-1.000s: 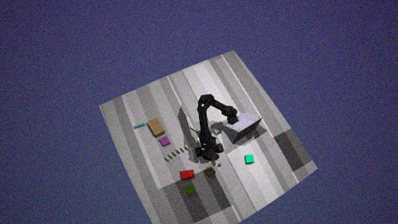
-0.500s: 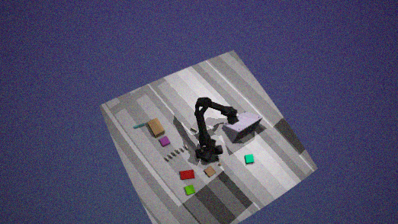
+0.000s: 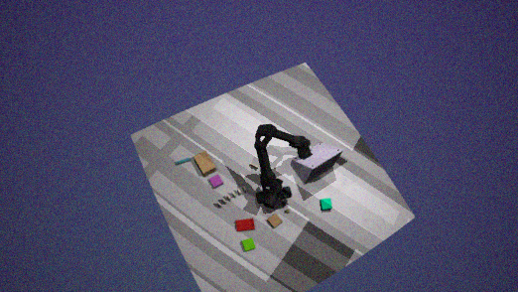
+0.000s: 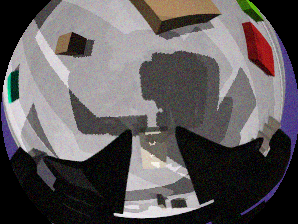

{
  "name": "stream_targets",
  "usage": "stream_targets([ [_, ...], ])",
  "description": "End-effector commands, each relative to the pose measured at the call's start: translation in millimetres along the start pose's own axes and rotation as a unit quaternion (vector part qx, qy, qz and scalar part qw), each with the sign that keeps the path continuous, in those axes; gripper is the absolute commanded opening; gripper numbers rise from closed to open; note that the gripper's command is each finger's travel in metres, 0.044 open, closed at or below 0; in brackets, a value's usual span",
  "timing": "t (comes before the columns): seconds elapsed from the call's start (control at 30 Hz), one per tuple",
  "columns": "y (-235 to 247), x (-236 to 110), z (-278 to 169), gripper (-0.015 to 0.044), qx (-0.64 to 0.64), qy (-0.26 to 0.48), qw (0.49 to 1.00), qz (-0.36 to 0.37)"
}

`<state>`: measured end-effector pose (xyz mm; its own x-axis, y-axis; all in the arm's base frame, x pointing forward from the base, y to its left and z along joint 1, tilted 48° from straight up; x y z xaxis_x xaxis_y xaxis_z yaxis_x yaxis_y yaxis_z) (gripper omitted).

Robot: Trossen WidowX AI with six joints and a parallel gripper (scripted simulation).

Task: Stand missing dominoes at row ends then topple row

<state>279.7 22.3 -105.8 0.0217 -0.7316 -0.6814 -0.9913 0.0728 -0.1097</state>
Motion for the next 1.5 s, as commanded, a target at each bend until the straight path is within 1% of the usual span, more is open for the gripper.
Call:
stream_targets([
  [0.0, 1, 0, 0, 0.0125, -0.002, 0.000, 1.000, 0.001],
  [0.03, 1, 0, 0, 0.0107, -0.002, 0.000, 1.000, 0.001],
  [0.33, 1, 0, 0, 0.0107, -0.002, 0.000, 1.000, 0.001],
  [0.4, 1, -7, 0, 0.0107, -0.002, 0.000, 1.000, 0.001],
  [0.53, 2, -53, 0, 0.0107, -0.002, -0.002, 1.000, 0.001],
  [0.77, 5, -144, 1, 0.0107, -0.003, -0.004, 1.000, 0.002],
  [0.83, 6, -159, 0, 0.0107, -0.003, -0.004, 1.000, 0.002],
  [0.97, 3, -162, 5, 0.0107, 0.008, -0.004, 1.000, 0.002],
  [1.2, -25, -162, 52, 0.0107, 0.104, -0.005, 0.995, 0.002],
  [1.33, -26, -162, 53, 0.0107, 0.107, -0.006, 0.994, 0.003],
  [1.47, -25, -155, 57, 0.0107, 0.109, -0.031, 0.993, 0.015],
])
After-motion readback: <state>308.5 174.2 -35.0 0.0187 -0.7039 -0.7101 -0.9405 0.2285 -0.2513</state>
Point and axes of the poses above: the point midway between the two fingers, 35 mm back from their tips, its own x axis out along the fingers, its own y axis across the jaws, z = x × y, the point moved 1 cm from there along -x, back along the fingers, and after that the axes turned 13 degrees about -x, right-handed, at the moved point
